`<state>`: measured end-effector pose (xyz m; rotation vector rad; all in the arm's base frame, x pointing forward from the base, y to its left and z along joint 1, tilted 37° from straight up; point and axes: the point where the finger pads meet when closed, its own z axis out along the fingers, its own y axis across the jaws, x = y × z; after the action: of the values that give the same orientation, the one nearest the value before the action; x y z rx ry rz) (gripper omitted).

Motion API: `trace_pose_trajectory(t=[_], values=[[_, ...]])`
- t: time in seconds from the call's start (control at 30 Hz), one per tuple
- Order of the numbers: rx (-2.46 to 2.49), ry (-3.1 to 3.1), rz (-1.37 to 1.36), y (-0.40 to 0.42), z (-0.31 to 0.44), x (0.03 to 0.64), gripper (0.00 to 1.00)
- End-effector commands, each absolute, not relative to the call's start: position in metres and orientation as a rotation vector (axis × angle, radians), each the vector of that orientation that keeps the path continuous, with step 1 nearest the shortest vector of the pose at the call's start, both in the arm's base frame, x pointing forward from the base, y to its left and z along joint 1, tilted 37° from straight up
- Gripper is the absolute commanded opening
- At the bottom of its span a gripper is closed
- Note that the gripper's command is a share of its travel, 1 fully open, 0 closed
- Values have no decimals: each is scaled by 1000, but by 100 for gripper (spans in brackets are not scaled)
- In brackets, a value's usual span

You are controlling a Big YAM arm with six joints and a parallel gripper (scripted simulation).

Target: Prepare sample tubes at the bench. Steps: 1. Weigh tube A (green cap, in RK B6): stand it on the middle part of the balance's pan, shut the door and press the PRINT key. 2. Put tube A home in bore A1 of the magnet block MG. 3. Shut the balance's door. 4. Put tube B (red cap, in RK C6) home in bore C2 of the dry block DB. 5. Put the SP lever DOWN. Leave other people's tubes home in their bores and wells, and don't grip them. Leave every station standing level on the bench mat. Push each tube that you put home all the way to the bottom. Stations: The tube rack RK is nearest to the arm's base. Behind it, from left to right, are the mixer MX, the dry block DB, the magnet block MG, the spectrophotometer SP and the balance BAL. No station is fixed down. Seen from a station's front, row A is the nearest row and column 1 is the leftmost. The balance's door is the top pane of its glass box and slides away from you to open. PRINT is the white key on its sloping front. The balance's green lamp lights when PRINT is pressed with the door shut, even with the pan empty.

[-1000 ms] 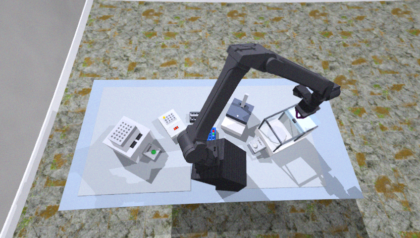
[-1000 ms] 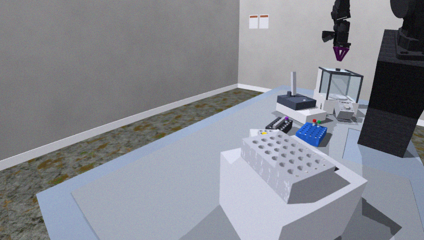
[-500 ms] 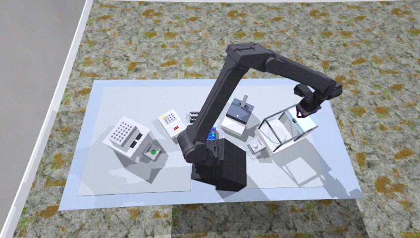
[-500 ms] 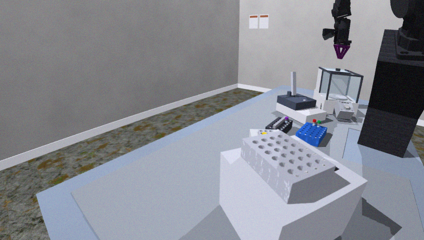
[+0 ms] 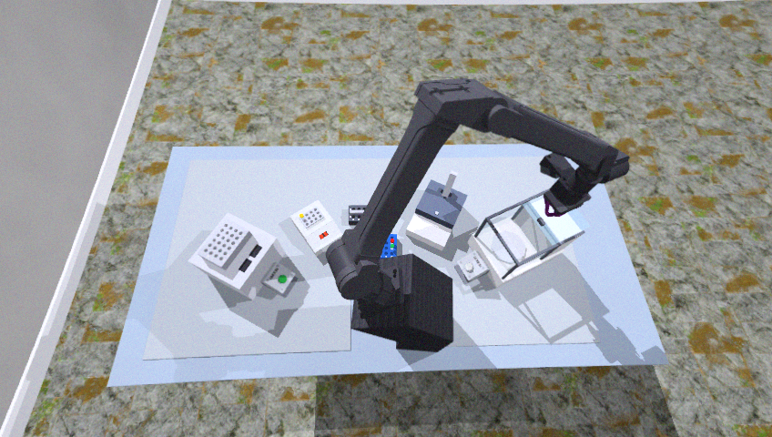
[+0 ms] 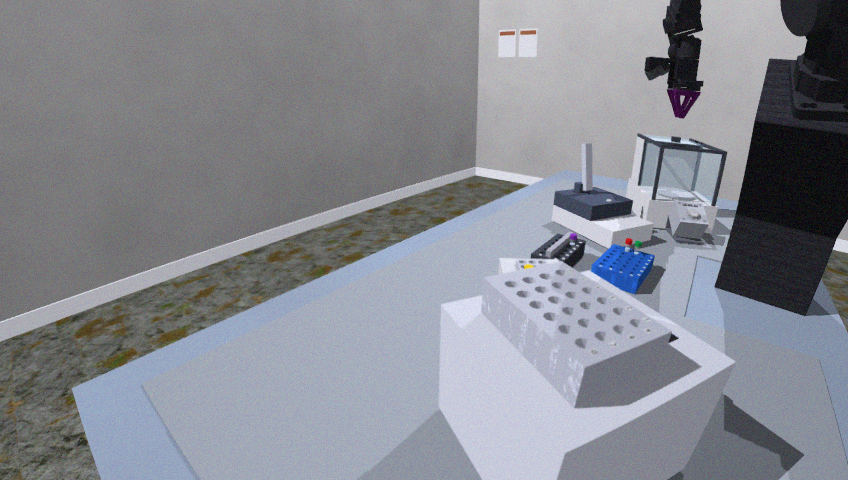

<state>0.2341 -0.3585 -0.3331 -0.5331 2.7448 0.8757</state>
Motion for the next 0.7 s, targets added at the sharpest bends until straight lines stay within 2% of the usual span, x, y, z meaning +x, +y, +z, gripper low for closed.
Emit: trace_pose_trajectory(t=[0.0, 0.47, 0.5, 0.67], values=[[-548, 2735, 897, -356, -334, 231, 30], [-548, 2735, 897, -356, -334, 231, 30], [-530, 2775, 798, -364, -321, 253, 36], [-494, 2809, 773, -353, -320, 268, 36]])
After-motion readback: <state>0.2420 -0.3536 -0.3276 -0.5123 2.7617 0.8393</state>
